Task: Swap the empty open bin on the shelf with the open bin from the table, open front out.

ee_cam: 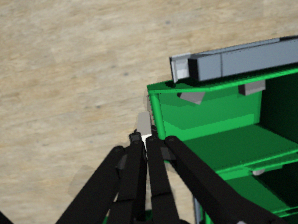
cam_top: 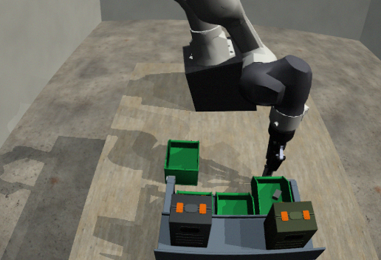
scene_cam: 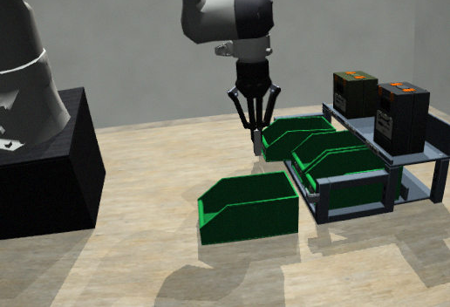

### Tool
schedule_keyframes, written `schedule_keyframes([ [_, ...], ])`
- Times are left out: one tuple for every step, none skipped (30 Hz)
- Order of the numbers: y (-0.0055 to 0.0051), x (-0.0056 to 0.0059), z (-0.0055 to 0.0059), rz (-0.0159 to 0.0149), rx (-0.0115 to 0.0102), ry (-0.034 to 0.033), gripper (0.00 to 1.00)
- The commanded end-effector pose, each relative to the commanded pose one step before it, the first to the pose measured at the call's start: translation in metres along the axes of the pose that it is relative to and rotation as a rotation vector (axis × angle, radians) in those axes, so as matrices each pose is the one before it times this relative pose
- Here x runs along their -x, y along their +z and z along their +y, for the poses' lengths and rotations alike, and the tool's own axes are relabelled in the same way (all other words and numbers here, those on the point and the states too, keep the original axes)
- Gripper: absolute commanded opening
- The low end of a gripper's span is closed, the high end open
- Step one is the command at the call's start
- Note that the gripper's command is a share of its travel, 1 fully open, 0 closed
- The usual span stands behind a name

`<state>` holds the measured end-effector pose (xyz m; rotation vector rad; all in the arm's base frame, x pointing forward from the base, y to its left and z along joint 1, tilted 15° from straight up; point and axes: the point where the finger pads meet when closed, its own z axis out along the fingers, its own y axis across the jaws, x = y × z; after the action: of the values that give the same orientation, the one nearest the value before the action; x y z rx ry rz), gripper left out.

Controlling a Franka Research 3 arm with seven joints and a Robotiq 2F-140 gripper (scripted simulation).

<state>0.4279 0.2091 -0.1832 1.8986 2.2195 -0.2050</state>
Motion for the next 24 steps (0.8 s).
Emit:
schedule_keyframes([
  [0.00051, 0.00001, 0.00048, -0.00035, -0.00323, -0.00257, 0.0],
  [0.0, 0.0, 0.00027, 0.0, 0.0, 0.0, 0.0],
  [0.0, 0.0, 0.00032, 0.0, 0.0, 0.0, 0.0],
  [0.0, 0.0, 0.00038, 0.0, 0.0, 0.0, 0.0],
  [0.0, 0.0, 0.00045, 0.0, 0.0, 0.0, 0.0],
  [0.0, 0.0, 0.0, 0.0, 0.0, 0.0, 0.0],
  [0.0, 0.0, 0.0, 0.0, 0.0, 0.0, 0.0],
  [0.0, 0.0, 0.00051, 0.0, 0.0, 0.0, 0.0],
  [0.0, 0.0, 0.00058, 0.0, 0.0, 0.0, 0.0],
  [0.0, 0.0, 0.00064, 0.0, 0.0, 0.0, 0.0],
  [0.0, 0.0, 0.00071, 0.0, -0.00001, 0.0, 0.0],
  [0.0, 0.0, 0.00077, 0.0, 0.0, 0.0, 0.0],
  [0.0, 0.0, 0.00084, -0.00001, 0.00001, 0.0, 0.0],
  [0.0, 0.0, 0.00091, 0.0, 0.0, 0.0, 0.0],
  [0.0, 0.0, 0.00097, 0.0, 0.0, 0.0, 0.0],
  [0.0, 0.0, 0.00103, 0.00001, -0.00001, 0.0, 0.0],
  [0.0, 0.0, 0.00109, 0.0, 0.0, 0.0, 0.0],
  [0.0, 0.0, 0.00115, -0.00001, 0.00001, 0.0, 0.0],
  [0.0, 0.0, 0.0012, 0.0, 0.0, 0.0, 0.0],
  [0.0, 0.0, 0.00125, 0.0, -0.00001, 0.0, 0.0],
  [0.0, 0.0, 0.0013, 0.0, 0.0, 0.0, 0.0],
  [0.0, 0.0, 0.00134, -0.00001, 0.00001, 0.0, 0.0],
  [0.0, 0.0, 0.0, 0.0, 0.0, 0.0, 0.0],
  [0.0, 0.0, 0.0, 0.0, 0.0, 0.0, 0.0],
])
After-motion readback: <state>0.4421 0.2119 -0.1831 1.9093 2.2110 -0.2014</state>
